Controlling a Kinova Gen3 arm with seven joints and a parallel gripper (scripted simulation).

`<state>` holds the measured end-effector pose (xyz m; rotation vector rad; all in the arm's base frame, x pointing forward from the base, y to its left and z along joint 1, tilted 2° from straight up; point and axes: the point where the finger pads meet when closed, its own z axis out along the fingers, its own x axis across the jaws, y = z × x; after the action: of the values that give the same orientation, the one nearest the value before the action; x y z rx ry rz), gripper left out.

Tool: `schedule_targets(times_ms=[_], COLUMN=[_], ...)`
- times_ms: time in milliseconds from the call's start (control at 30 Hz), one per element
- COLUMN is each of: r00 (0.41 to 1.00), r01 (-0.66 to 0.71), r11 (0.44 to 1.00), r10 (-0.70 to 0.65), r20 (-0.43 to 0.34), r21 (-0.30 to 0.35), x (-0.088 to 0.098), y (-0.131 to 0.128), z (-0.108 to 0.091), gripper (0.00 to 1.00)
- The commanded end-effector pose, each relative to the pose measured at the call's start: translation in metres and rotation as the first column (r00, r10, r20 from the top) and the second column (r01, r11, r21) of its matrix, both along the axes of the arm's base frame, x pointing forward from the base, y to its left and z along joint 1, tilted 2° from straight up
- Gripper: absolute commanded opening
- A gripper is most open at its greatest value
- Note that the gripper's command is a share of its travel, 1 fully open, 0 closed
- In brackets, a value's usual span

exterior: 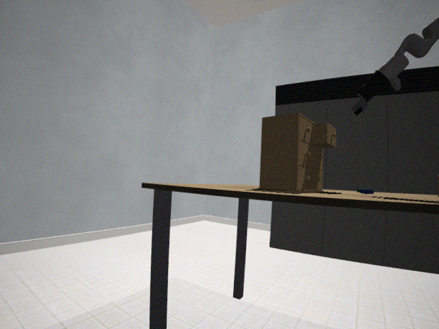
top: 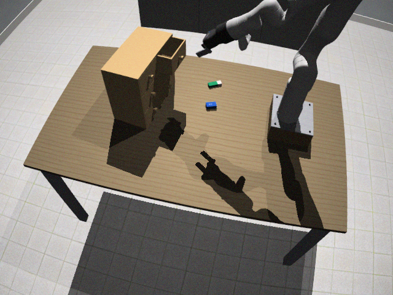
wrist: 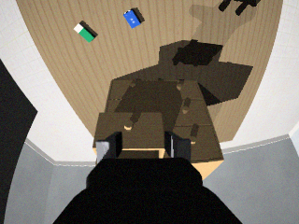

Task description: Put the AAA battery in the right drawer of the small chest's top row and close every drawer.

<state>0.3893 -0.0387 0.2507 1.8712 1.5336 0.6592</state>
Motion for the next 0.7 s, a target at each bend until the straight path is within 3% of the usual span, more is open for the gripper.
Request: schedule_targets(times_ms=[0, 667], r00=[1.000, 0.999], r01=[0.005, 0.003], r11=[1.000, 1.000], r10=[-0.005, -0.003], r20=[-0.001, -0.038], r21=[-0.002, 0.009], x=[0.0009, 0.0002], y=[-0.0023, -0.0009], z=[0.0027, 0.0015], gripper=[1.00, 1.00])
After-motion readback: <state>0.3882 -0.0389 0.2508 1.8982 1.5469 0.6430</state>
